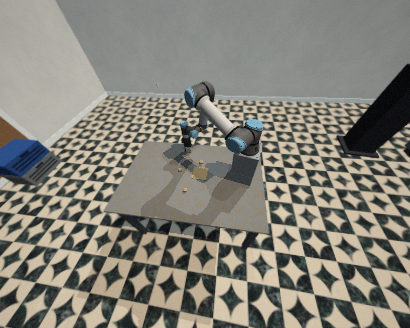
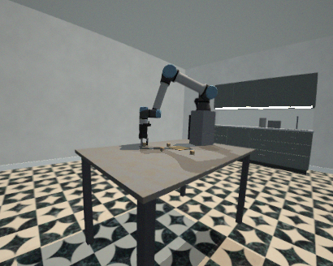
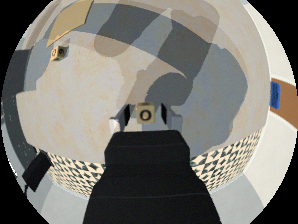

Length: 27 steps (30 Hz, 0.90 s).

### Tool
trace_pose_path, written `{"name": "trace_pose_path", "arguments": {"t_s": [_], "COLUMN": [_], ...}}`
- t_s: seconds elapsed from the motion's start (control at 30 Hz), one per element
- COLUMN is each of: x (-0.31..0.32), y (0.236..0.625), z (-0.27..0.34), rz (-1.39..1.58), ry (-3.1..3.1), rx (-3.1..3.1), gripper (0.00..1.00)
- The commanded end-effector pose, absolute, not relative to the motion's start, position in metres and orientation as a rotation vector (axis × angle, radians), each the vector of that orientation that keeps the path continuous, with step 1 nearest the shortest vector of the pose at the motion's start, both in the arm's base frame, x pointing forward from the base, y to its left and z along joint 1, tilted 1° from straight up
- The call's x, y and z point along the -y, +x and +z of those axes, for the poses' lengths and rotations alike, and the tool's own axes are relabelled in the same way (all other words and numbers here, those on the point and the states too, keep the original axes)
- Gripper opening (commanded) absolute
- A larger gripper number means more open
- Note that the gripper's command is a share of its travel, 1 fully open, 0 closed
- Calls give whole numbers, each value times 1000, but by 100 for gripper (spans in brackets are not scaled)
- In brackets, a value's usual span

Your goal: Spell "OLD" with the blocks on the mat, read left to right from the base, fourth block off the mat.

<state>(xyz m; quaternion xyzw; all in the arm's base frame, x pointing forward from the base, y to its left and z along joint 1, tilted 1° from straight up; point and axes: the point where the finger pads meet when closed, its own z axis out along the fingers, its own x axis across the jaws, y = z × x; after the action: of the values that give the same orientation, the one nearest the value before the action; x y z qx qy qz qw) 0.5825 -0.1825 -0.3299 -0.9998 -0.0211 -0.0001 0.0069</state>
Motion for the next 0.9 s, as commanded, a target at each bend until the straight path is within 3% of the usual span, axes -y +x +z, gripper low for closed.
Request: {"name": "trace_pose_path", "arguments": {"t_s": [0.0,0.4,0.43,0.87], "x": [183,183,183,183], "y": [583,583,583,583], "z": [-329,-329,-329,-329], "rz": [-3,-3,-3,-3], "ry": [-3128,-3128,-3128,-3128], "rx": [66,66,66,66], "gripper": [100,100,79,79]}}
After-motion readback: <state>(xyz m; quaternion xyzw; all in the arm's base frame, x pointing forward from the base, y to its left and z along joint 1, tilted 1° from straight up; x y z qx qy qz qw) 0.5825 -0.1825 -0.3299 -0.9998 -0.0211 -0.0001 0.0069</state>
